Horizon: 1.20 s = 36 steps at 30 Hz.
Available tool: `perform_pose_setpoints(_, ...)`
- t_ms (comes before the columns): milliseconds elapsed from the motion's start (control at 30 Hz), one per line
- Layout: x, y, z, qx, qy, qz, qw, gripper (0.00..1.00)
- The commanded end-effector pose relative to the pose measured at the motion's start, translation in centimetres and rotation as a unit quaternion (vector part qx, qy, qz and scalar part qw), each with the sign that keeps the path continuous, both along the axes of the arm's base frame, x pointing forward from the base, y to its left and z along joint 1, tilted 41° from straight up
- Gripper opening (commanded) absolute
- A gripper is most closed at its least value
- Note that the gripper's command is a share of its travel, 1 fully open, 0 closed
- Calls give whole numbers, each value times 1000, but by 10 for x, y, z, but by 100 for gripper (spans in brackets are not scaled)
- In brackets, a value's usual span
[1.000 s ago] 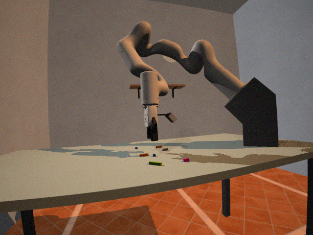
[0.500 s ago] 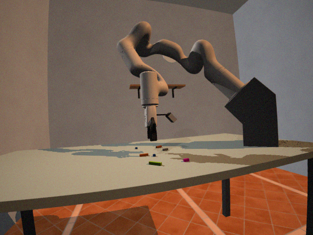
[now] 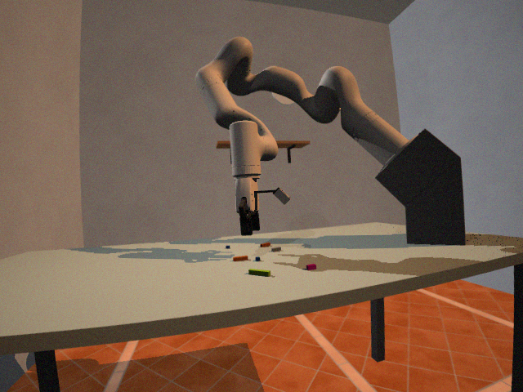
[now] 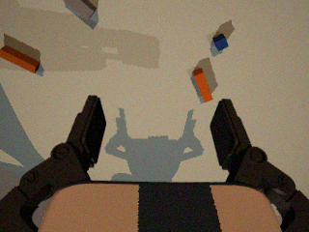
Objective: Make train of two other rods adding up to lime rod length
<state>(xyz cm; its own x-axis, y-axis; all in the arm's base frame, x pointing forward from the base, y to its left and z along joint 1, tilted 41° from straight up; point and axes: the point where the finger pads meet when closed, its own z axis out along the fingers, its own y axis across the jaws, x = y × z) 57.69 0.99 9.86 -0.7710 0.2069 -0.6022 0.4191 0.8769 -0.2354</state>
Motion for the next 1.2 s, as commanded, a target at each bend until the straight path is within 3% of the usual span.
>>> perform_pose_setpoints(0,2,-4,4,42,-42,-59,996,100)
perform_pose_setpoints(133,3,-6,6,57,-55,-82,993,100)
perform_pose_setpoints(633,9,-21,17,173,-157,-264,936,100)
perform_pose_setpoints(700,9,-21,17,173,-157,-264,936,100)
perform_pose_setpoints(733,10,-23,19,192,-174,-295,920,100)
perform_pose_setpoints(900,11,-27,22,221,-200,-341,892,100)
perform_pose_setpoints(1167,14,-35,28,272,-244,-421,830,100)
